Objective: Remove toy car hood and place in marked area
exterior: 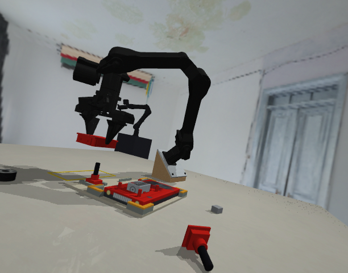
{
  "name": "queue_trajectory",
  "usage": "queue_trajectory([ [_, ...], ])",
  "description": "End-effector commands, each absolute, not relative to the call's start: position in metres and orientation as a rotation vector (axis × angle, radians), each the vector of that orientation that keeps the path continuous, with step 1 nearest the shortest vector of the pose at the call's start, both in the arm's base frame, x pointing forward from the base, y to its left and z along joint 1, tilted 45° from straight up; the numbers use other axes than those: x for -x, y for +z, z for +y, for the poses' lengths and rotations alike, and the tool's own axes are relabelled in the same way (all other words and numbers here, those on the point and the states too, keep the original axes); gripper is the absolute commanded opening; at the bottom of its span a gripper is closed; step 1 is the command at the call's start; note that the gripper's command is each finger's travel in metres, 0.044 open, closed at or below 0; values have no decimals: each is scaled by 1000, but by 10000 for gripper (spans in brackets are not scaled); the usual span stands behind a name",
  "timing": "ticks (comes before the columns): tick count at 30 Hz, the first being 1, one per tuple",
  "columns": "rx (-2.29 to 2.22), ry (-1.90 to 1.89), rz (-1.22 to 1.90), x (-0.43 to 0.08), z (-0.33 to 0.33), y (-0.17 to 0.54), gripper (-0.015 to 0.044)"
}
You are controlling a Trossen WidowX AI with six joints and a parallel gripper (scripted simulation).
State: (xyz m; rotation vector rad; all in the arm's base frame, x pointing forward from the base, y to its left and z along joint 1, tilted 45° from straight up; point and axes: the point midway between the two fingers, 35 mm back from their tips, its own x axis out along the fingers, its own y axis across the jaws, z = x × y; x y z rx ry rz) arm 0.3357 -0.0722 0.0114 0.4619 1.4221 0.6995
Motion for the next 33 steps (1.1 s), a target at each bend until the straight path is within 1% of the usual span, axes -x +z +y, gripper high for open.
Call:
queue_trajectory([
  [1,-462,708,1427,-327,-92,-11,0],
  [7,-464,713,1426,-321,-103,-22,0],
  [33,-464,712,1426,-323,-90,-36,0],
])
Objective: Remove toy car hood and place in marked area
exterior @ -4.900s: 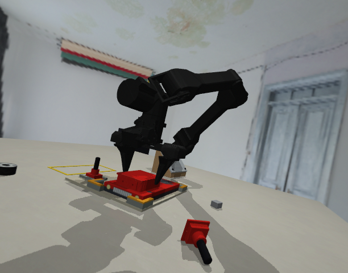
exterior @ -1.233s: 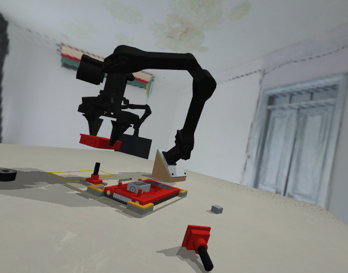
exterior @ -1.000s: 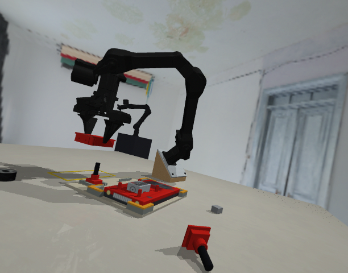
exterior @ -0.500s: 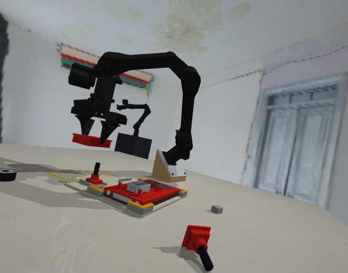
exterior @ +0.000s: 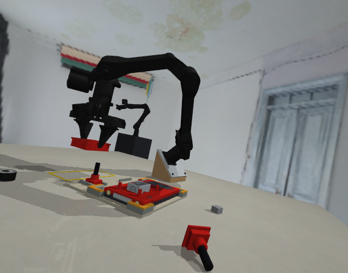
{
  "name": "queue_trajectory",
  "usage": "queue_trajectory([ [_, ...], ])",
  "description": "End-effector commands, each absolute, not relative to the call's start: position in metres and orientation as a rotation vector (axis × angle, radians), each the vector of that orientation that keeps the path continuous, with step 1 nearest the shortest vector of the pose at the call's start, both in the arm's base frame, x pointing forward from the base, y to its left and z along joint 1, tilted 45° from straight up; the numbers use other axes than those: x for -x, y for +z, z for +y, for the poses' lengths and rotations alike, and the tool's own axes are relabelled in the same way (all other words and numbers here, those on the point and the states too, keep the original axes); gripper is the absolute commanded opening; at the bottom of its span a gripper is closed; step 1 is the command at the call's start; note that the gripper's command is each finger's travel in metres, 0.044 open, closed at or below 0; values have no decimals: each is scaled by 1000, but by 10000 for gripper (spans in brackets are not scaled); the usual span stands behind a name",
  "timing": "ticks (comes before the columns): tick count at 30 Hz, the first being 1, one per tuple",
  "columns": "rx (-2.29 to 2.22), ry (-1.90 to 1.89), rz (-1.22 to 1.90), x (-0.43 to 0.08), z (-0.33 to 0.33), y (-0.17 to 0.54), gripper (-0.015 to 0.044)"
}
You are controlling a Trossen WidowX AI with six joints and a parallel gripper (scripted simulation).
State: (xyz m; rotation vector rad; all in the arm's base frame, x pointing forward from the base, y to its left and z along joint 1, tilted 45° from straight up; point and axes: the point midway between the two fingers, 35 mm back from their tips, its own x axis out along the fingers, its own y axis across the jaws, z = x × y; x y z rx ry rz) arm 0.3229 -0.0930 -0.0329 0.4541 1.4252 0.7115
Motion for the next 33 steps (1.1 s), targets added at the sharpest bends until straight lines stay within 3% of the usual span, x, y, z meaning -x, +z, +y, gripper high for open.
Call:
queue_trajectory([
  [1,-464,712,1426,-323,-89,-37,0],
  [33,-465,713,1425,-323,-71,-56,0],
])
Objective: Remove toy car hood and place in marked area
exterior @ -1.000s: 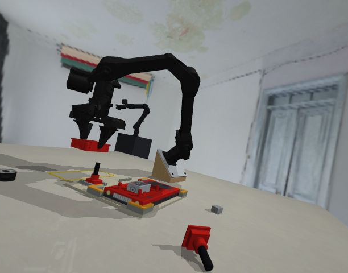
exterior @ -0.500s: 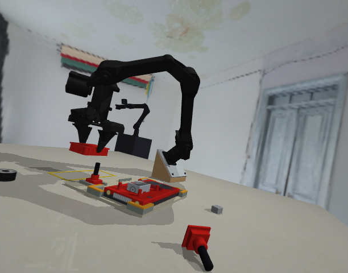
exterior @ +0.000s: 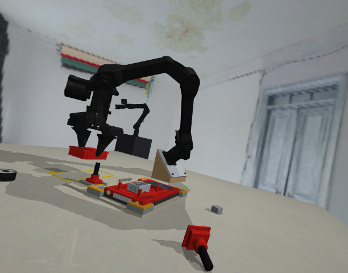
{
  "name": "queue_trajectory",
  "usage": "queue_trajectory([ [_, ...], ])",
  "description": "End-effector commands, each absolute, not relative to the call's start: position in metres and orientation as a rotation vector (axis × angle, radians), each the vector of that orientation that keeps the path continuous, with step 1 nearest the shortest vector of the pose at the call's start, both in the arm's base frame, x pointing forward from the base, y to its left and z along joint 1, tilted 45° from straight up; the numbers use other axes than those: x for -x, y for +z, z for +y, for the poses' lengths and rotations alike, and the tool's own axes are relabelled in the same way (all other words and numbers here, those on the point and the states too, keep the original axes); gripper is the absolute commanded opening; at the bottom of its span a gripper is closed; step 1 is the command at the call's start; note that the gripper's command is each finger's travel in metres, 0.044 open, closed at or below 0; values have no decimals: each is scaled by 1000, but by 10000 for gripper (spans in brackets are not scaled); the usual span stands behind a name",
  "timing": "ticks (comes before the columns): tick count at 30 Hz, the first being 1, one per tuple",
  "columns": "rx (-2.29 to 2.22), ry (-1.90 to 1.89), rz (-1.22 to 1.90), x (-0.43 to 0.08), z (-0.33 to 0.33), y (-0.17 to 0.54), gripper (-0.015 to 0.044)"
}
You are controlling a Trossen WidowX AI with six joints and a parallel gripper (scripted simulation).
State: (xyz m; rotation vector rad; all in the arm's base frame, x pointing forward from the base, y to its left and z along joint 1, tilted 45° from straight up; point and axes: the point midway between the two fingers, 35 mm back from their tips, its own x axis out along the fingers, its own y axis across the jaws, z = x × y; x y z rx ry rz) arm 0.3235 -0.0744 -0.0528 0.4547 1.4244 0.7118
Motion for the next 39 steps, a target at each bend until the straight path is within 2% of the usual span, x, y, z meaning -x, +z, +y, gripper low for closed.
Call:
queue_trajectory([
  [1,-465,713,1425,-323,-71,-56,0],
  [39,-467,716,1424,-320,-49,-77,0],
])
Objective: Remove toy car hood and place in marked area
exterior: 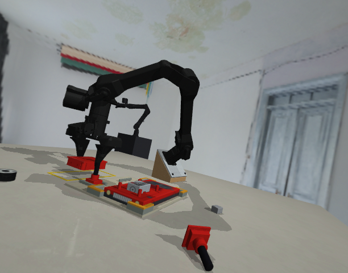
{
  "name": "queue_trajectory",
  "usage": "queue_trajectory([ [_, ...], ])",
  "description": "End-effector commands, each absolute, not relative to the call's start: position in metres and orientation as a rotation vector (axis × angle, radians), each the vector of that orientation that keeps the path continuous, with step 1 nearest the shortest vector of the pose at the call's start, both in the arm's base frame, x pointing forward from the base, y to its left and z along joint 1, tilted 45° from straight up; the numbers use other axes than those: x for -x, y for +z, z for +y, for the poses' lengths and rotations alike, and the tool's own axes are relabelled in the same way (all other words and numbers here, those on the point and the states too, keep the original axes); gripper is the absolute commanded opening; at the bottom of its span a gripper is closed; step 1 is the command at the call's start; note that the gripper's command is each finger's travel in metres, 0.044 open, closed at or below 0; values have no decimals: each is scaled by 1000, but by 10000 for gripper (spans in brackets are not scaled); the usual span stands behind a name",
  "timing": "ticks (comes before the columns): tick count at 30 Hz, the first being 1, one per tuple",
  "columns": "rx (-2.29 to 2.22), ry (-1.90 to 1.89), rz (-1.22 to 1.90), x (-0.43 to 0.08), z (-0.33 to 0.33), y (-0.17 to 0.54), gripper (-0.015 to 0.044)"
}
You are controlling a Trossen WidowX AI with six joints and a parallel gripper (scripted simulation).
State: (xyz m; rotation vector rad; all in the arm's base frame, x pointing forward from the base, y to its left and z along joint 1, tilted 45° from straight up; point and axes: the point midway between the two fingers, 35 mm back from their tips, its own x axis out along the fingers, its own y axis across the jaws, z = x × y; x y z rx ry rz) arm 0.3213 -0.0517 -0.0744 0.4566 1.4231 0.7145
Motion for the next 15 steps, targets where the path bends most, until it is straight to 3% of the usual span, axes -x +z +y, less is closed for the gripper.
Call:
queue_trajectory([
  [1,-467,716,1424,-320,-48,-77,0],
  [15,-467,716,1424,-320,-45,-80,0],
])
